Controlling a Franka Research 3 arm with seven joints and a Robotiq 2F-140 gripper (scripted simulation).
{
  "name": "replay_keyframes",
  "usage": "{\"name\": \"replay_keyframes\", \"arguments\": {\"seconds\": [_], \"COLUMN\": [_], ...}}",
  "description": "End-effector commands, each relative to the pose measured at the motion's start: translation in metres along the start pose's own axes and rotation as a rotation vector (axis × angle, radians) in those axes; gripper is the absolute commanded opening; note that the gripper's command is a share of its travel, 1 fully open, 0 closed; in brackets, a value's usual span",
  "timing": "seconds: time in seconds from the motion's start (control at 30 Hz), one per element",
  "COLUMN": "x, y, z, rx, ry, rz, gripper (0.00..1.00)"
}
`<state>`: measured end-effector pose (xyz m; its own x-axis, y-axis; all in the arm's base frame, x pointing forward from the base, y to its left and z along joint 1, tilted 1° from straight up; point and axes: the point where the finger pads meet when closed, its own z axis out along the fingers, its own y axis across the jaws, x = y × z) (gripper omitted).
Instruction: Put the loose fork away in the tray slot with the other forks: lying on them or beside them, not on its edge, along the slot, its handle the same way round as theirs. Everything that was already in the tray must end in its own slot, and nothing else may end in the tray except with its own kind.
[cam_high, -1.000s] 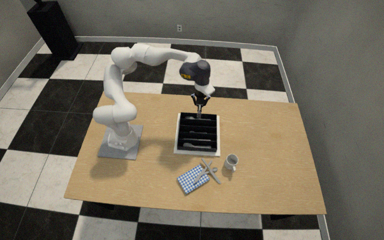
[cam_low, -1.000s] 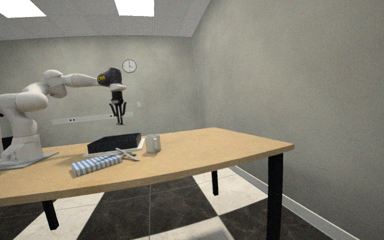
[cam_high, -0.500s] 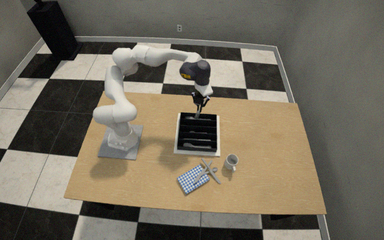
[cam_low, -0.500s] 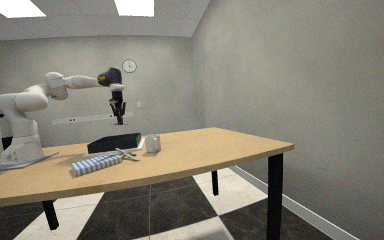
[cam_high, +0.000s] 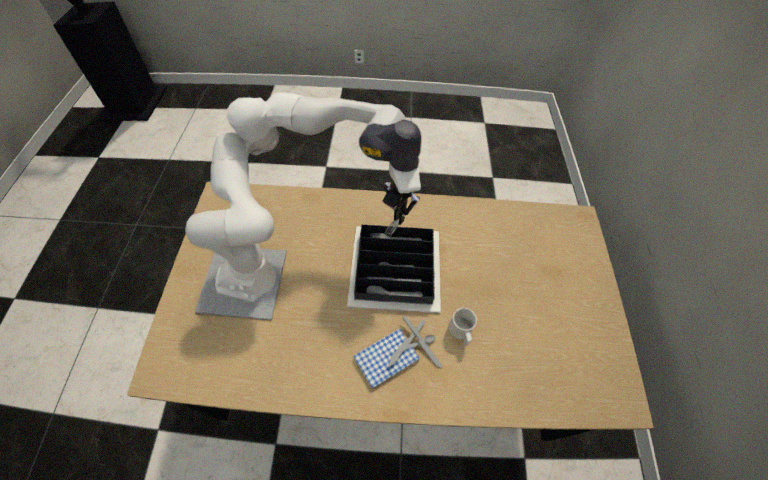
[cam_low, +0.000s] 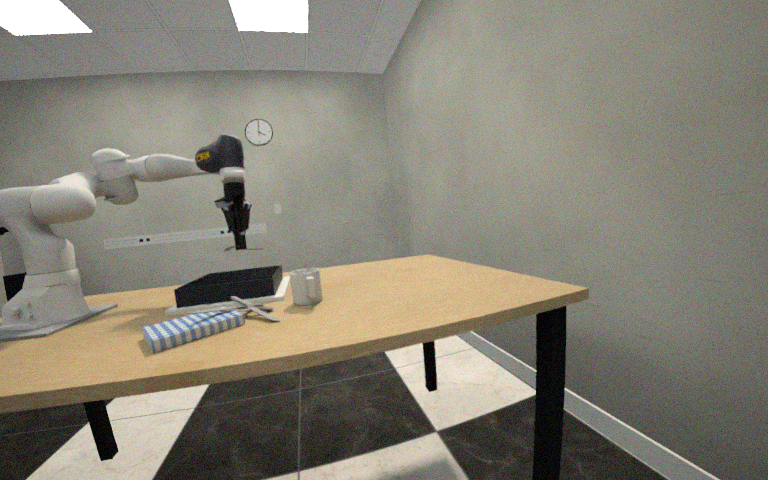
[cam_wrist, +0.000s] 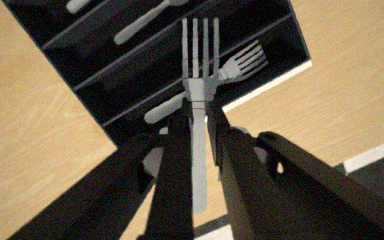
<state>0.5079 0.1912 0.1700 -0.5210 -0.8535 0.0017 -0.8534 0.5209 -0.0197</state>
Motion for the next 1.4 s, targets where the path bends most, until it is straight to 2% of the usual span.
{"name": "replay_keyframes", "arguments": {"seconds": [0.0, 1.37], "x": [-0.0012, -0.0012], "y": [0.0026, 0.0025], "z": [-0.0001, -0.0004], "rx": [-0.008, -0.007], "ry": [0.002, 0.005], "rz": [0.167, 0.821], "gripper": [0.12, 0.12]}}
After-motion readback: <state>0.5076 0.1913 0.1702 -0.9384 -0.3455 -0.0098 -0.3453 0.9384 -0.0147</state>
